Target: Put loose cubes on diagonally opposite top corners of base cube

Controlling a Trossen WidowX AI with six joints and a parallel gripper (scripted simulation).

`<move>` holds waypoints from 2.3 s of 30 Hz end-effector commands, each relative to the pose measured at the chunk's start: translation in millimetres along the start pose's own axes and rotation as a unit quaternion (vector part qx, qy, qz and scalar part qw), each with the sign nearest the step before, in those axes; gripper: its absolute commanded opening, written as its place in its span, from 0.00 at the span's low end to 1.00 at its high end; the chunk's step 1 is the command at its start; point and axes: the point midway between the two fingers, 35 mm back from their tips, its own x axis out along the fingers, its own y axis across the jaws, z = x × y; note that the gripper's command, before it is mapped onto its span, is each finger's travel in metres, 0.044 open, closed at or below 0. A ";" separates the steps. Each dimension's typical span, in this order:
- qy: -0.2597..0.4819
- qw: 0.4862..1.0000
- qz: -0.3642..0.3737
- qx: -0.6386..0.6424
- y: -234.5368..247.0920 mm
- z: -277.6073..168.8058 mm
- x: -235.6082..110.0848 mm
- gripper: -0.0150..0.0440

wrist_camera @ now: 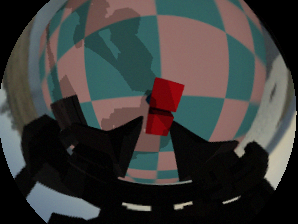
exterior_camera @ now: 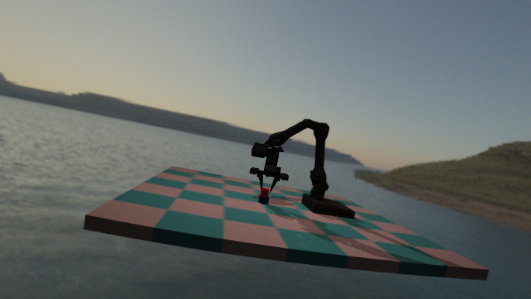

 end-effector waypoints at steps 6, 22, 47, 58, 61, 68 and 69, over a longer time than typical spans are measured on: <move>-0.002 1.000 -0.004 0.000 -1.8 0.6 -14.4 0.60; -0.002 1.000 -0.004 0.000 -1.8 0.4 -35.8 0.60; -0.001 1.000 -0.003 0.001 -1.1 0.0 -63.3 0.69; 0.000 1.000 0.000 0.004 1.1 1.7 -67.4 0.93; -0.002 1.000 0.000 0.004 11.0 32.7 -68.8 0.93; -0.006 1.000 0.003 0.003 62.1 119.7 -72.0 0.93; -0.006 1.000 0.003 0.003 66.7 125.2 -72.1 0.93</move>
